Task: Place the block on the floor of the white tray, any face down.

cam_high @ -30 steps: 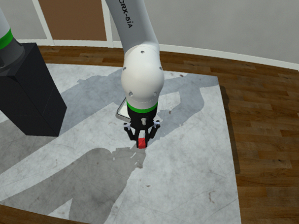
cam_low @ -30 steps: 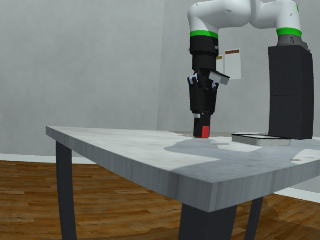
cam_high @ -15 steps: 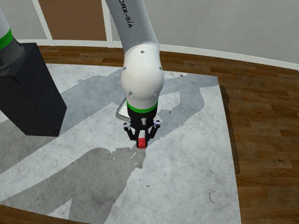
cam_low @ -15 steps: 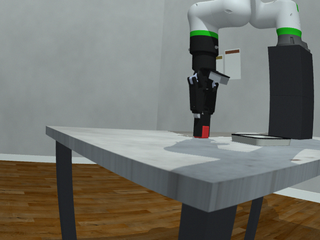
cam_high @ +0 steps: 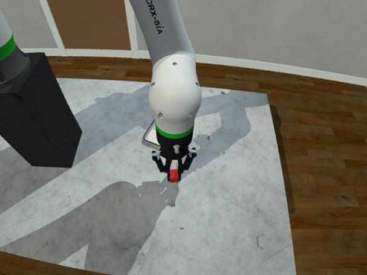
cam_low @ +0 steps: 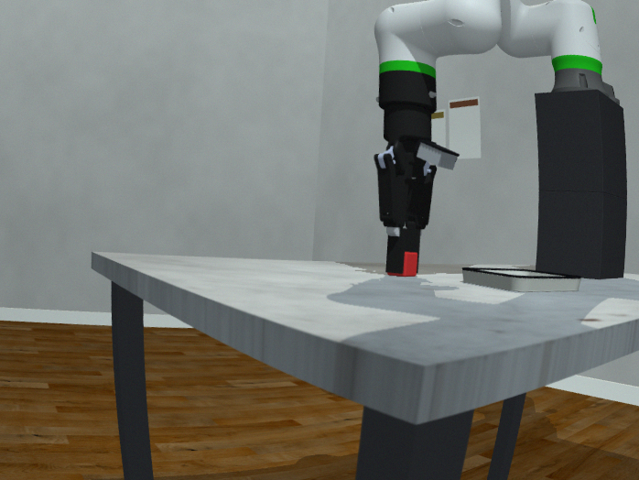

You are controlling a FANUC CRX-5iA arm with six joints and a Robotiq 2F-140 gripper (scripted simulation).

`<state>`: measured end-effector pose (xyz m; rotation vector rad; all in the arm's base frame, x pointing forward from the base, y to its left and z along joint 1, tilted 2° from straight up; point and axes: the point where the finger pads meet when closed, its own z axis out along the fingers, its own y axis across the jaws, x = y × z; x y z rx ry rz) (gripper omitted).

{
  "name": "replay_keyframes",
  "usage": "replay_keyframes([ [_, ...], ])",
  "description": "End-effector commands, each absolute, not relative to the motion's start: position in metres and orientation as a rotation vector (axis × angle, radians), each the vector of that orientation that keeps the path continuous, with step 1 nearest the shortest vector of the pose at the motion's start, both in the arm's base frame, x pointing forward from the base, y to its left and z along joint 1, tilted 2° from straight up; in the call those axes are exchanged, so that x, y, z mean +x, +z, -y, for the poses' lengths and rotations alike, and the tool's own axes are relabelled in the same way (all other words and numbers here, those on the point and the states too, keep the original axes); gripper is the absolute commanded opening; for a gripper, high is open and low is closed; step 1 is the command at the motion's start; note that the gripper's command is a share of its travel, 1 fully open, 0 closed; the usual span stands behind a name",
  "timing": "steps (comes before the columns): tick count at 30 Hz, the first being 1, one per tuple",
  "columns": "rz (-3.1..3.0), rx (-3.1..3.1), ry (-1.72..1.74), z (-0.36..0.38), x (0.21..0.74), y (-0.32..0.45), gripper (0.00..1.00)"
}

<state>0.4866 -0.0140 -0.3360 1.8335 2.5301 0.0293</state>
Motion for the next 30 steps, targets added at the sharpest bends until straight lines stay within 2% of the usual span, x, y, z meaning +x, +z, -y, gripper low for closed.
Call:
replay_keyframes([
  [1, -2.529, 1.833, 0.031, 0.014, 0.487, -0.335, 0.10],
  [30, -2.529, 1.833, 0.031, 0.014, 0.486, -0.279, 0.10],
])
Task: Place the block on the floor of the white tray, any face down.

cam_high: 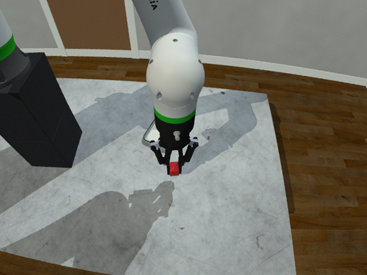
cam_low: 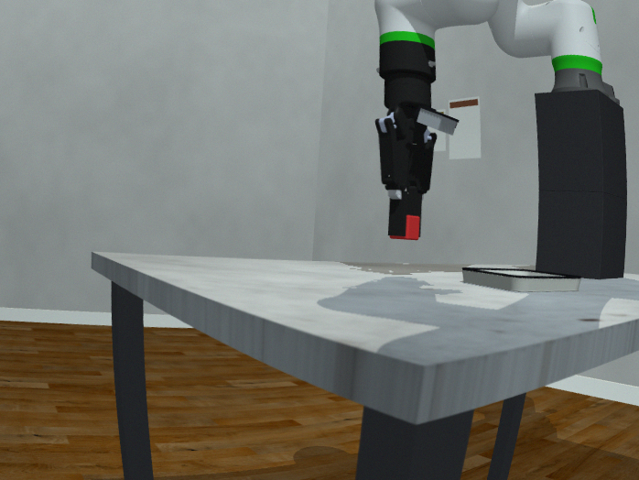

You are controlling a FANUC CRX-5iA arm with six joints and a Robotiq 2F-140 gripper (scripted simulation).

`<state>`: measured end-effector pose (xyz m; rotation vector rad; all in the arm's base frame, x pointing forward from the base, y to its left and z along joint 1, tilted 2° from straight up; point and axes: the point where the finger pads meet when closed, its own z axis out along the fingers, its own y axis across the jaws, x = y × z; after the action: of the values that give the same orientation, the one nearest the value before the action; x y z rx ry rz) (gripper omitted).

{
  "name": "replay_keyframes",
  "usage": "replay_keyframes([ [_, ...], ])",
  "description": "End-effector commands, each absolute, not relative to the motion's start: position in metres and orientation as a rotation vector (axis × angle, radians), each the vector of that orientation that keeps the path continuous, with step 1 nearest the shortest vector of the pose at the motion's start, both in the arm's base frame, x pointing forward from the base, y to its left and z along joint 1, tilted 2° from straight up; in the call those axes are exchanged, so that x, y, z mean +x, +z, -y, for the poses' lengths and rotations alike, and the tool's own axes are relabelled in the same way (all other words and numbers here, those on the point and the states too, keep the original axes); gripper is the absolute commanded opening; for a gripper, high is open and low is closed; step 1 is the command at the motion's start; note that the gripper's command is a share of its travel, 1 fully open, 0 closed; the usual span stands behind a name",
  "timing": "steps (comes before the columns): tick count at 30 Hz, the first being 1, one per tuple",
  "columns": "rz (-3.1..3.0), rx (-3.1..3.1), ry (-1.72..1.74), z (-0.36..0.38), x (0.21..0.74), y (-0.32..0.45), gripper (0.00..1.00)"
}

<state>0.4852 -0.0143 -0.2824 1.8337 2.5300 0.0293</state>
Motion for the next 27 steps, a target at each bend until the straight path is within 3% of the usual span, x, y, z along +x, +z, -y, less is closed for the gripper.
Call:
replay_keyframes([
  [1, -2.529, 1.833, 0.031, 0.014, 0.486, -0.278, 0.10],
  [24, -2.529, 1.833, 0.031, 0.013, 0.485, -0.276, 0.10],
  [27, -2.530, 1.833, 0.031, -0.020, 0.471, -0.276, 0.10],
])
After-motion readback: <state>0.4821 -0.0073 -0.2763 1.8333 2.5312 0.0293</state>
